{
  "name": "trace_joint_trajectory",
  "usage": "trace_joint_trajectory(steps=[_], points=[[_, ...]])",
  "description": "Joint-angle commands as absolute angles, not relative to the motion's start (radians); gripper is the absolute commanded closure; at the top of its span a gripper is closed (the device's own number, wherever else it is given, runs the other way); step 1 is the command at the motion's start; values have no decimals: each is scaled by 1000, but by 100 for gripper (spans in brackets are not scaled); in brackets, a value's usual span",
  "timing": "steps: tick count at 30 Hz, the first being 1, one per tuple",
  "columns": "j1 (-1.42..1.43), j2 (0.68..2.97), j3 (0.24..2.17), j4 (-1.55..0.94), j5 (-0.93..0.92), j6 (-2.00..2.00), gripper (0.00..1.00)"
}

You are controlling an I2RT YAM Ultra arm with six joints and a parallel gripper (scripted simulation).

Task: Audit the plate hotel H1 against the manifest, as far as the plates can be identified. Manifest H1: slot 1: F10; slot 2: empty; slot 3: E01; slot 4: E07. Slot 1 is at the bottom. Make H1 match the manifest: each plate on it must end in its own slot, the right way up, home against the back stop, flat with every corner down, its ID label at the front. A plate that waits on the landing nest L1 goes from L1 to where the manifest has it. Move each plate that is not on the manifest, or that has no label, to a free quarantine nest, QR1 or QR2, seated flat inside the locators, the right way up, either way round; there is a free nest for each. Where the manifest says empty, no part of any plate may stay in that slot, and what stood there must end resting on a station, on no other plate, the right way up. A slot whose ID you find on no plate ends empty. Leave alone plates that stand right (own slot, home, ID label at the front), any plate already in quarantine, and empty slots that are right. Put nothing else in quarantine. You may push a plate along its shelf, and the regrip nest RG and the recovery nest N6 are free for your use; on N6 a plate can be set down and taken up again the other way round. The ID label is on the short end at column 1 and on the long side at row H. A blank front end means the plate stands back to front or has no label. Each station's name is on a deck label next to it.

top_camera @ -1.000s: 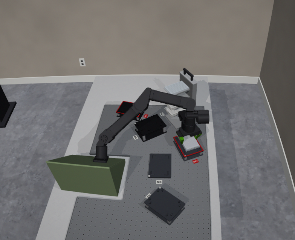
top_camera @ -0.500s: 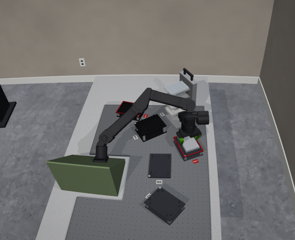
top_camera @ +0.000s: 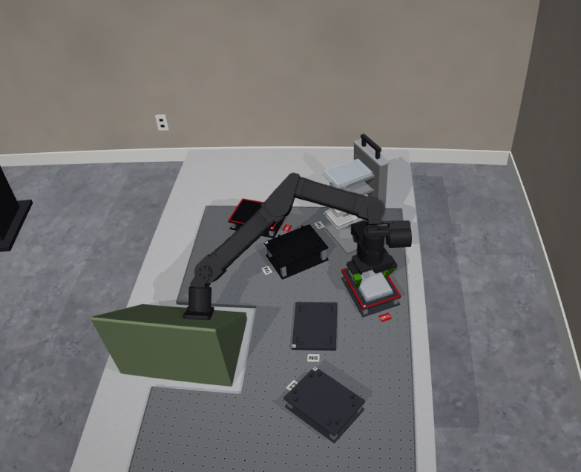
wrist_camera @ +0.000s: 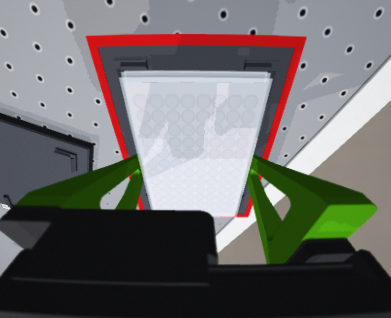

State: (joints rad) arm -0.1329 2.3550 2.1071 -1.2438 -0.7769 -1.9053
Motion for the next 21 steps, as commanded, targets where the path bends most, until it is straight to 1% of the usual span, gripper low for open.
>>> trace_joint_trajectory(steps=[1,2,14,21], points=[[-142,2343,2109,-1240,-779,-1902,14],[-139,2343,2104,-1233,-779,-1898,0],[-139,2343,2104,-1233,-779,-1898,0],[-164,2347,2159,-1308,-780,-1933,0]])
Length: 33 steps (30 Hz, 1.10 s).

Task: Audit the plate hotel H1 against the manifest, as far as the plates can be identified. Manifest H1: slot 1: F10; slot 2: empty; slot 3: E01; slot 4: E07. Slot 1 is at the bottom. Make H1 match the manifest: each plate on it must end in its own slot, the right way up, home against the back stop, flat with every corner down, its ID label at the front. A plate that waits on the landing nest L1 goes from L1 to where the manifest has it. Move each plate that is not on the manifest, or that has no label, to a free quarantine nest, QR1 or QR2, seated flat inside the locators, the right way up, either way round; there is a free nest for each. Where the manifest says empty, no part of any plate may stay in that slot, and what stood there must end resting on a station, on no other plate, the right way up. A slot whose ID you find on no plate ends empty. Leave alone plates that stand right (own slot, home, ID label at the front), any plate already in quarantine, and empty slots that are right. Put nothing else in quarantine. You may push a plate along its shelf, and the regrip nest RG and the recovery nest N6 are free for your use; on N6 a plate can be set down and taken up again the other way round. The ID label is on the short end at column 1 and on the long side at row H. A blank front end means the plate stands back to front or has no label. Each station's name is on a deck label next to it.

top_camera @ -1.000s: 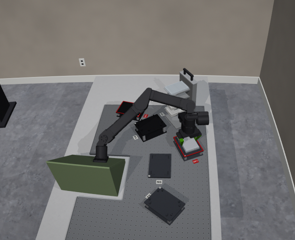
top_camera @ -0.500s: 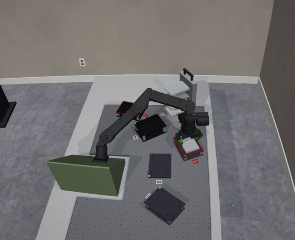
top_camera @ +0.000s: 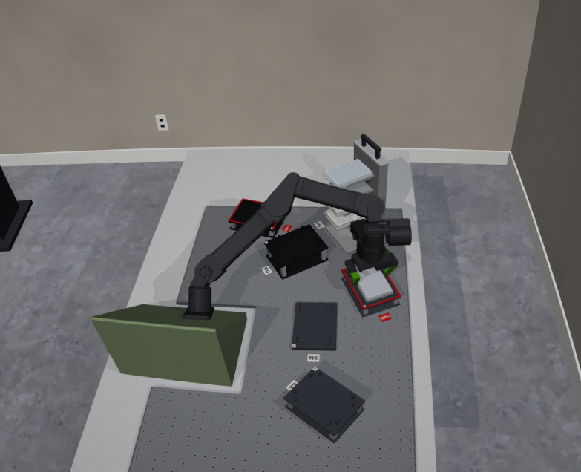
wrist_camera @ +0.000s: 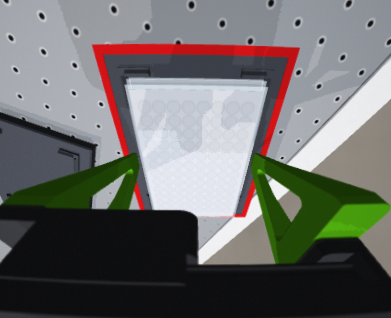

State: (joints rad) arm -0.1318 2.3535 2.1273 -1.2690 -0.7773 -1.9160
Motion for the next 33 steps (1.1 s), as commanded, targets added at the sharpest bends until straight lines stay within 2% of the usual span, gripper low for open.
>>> trace_joint_trajectory(steps=[1,18,33], points=[[-169,2349,2172,-1324,-781,-1941,0],[-244,2410,2418,-1570,-782,-2045,0],[-244,2410,2418,-1570,-782,-2045,0]])
